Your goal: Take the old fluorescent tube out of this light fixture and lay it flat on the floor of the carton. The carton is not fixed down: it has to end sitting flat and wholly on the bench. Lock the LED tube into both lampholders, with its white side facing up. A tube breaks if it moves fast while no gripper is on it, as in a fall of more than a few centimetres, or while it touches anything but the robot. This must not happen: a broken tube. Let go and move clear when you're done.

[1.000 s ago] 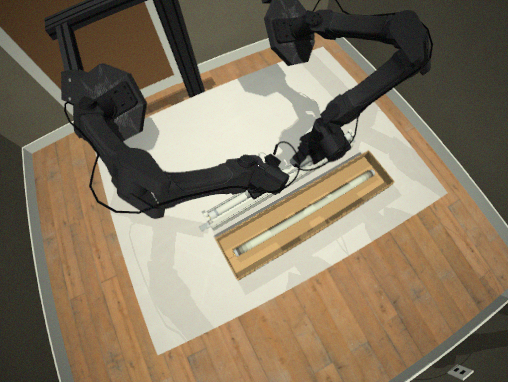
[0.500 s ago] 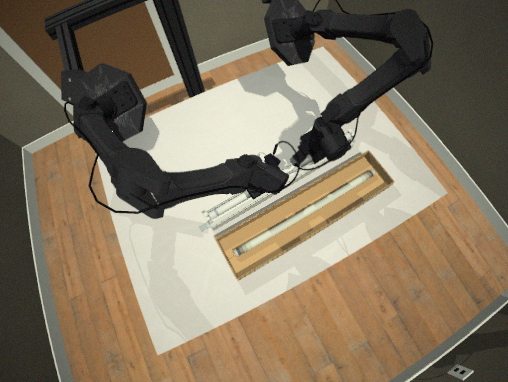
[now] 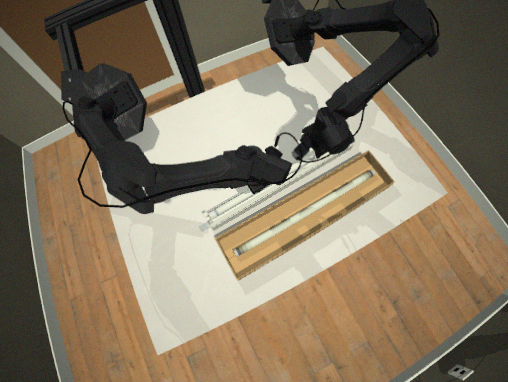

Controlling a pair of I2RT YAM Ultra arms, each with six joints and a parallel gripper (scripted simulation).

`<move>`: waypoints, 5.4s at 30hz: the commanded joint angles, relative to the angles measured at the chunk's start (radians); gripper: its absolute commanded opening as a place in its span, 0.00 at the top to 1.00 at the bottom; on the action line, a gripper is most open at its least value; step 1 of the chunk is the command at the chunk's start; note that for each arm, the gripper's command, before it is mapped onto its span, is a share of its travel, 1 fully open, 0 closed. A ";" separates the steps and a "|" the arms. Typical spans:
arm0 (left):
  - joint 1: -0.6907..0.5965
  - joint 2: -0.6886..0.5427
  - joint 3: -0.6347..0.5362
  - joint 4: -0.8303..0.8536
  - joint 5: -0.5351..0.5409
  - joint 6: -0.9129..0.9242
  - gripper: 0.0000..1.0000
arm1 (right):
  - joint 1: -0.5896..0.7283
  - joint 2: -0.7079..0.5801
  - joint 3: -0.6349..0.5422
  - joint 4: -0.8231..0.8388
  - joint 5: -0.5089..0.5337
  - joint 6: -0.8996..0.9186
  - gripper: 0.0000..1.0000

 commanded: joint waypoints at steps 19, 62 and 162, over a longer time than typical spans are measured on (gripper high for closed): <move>-0.028 -0.021 0.000 -0.022 0.013 0.001 0.51 | 0.034 0.007 0.024 -0.042 -0.013 0.008 0.51; 0.104 -0.183 -0.115 0.038 0.087 0.157 0.51 | -0.030 -0.125 -0.682 1.140 0.092 -0.515 0.51; 0.203 0.031 0.004 0.066 0.151 0.189 0.89 | -0.113 -0.094 -0.503 1.002 0.026 -0.524 0.89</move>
